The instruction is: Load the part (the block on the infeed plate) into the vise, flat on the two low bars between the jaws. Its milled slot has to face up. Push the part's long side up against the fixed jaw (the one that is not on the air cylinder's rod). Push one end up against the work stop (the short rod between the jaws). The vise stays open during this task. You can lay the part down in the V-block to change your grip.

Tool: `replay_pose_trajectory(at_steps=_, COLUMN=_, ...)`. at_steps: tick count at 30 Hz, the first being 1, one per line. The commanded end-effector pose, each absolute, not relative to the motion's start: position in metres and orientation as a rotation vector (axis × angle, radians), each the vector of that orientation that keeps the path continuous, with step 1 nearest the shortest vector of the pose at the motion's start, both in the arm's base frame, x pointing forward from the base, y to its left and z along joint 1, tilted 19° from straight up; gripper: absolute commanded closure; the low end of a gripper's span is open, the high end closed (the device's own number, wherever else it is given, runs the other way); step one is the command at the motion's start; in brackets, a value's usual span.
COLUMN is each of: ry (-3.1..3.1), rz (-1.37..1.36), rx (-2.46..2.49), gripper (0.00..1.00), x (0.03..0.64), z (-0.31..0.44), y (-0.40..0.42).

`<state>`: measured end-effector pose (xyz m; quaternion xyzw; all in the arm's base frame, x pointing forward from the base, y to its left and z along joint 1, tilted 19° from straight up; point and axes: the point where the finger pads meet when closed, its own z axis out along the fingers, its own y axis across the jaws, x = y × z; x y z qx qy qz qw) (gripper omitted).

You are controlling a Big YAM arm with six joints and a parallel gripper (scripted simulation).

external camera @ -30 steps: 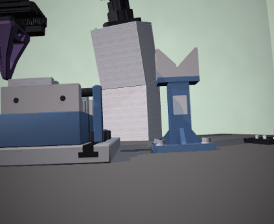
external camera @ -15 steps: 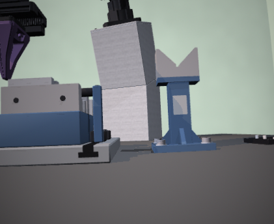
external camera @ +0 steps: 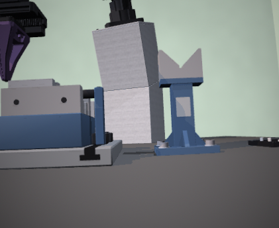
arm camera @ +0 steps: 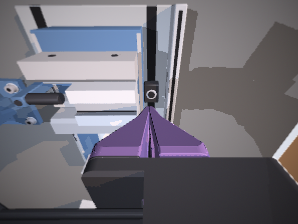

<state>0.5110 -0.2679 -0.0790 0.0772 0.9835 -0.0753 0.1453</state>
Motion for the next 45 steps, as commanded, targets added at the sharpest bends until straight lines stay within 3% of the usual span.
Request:
replay_pose_trajectory(at_steps=1, ry=2.805, rz=-0.232, rx=0.217, gripper=1.0, x=0.5205, z=-0.068, y=-0.2786)
replay_pose_trajectory(at_steps=45, ry=2.814, rz=-0.226, rx=0.217, gripper=1.0, x=0.5195, z=-0.0707, y=-0.2767)
